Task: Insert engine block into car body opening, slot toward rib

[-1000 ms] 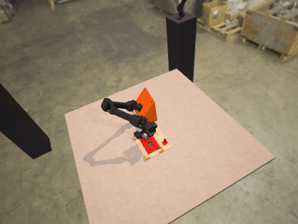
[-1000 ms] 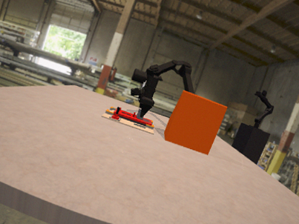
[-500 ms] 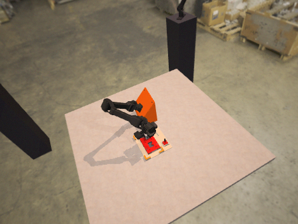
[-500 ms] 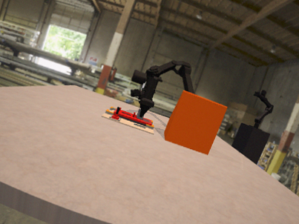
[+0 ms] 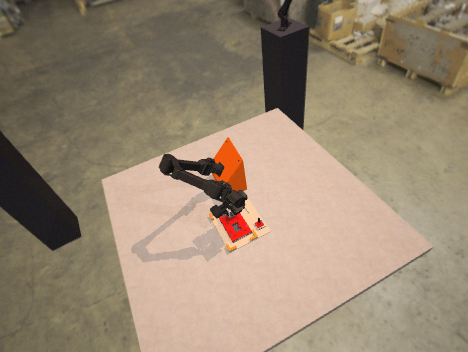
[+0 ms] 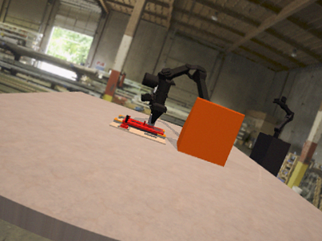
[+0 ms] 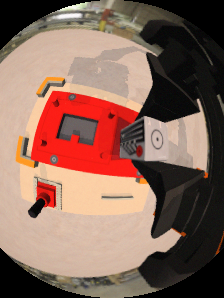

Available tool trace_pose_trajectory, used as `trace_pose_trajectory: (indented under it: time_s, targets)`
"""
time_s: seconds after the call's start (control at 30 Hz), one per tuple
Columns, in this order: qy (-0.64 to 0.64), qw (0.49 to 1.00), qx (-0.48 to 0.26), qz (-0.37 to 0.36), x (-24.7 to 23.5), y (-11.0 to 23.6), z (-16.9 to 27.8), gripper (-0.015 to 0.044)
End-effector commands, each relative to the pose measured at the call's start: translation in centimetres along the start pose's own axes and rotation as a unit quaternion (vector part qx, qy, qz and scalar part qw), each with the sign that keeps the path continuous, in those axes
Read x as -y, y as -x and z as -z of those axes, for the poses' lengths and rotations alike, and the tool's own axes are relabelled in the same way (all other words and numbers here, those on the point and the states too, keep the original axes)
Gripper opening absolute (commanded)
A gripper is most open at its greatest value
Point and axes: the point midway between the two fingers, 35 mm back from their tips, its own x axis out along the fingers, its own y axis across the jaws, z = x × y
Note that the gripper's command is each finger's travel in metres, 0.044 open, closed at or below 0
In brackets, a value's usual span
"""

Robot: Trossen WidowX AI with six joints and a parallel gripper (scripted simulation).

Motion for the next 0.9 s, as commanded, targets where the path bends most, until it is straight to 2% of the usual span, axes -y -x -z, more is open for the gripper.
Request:
trace_pose_trajectory:
  time_s: [0.0,0.87]
  targets:
    - [-0.003,1.0,0.004,-0.003,-0.1,1.2,-0.4,0.0]
    - [-0.003,1.0,0.004,-0.006,-0.2,9.0,-0.5,0.0]
